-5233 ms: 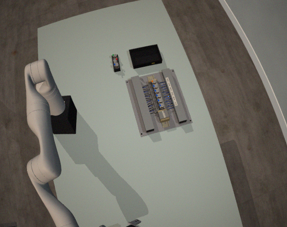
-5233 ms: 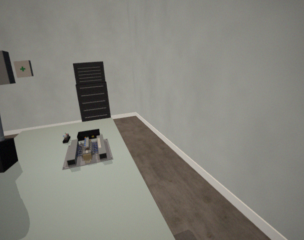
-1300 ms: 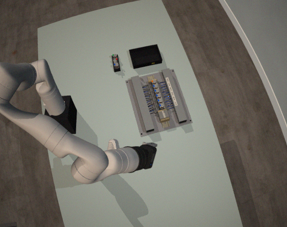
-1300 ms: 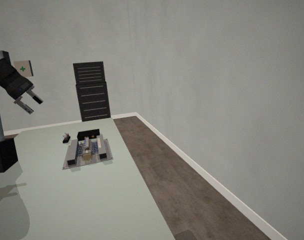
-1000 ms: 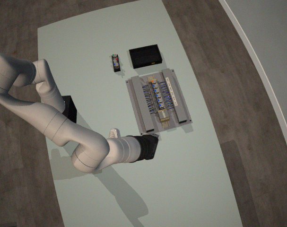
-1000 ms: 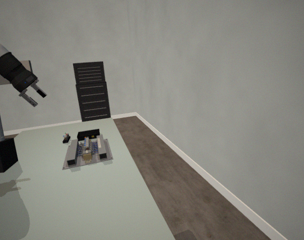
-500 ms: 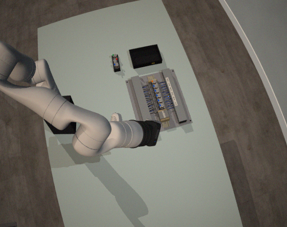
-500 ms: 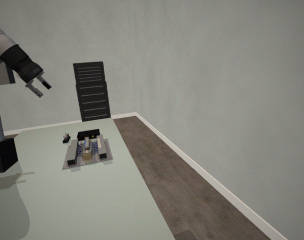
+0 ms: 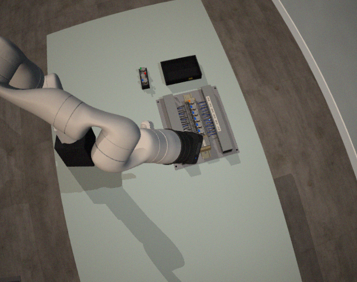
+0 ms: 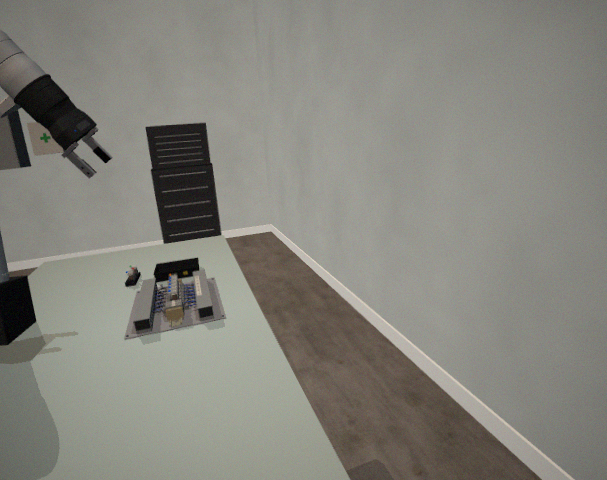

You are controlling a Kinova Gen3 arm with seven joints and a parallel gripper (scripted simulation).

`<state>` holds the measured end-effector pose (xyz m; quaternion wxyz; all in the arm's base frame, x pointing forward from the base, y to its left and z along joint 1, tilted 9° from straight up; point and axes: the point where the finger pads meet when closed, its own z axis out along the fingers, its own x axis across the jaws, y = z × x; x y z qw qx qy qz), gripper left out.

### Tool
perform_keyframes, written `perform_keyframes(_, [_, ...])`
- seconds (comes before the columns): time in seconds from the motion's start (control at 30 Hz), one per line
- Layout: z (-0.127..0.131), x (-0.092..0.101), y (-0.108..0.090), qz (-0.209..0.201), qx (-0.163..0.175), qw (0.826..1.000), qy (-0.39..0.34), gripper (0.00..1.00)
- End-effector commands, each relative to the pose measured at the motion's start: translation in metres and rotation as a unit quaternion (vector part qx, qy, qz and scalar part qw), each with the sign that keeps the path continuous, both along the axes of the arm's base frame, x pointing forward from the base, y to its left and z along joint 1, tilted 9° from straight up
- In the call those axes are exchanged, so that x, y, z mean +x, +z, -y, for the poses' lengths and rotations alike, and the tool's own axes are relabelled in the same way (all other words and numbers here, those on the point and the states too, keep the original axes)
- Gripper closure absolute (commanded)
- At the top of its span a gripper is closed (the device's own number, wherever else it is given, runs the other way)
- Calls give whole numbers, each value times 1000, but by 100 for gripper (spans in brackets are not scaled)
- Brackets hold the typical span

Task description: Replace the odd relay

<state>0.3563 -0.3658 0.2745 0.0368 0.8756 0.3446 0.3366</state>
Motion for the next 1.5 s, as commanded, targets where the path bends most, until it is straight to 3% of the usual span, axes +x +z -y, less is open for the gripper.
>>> perform_keyframes(0.0, [-6,5,12,0,-9,1000,3,0])
perform_keyframes(1.47, [-82,58,113,0,-7,1000,1,0])
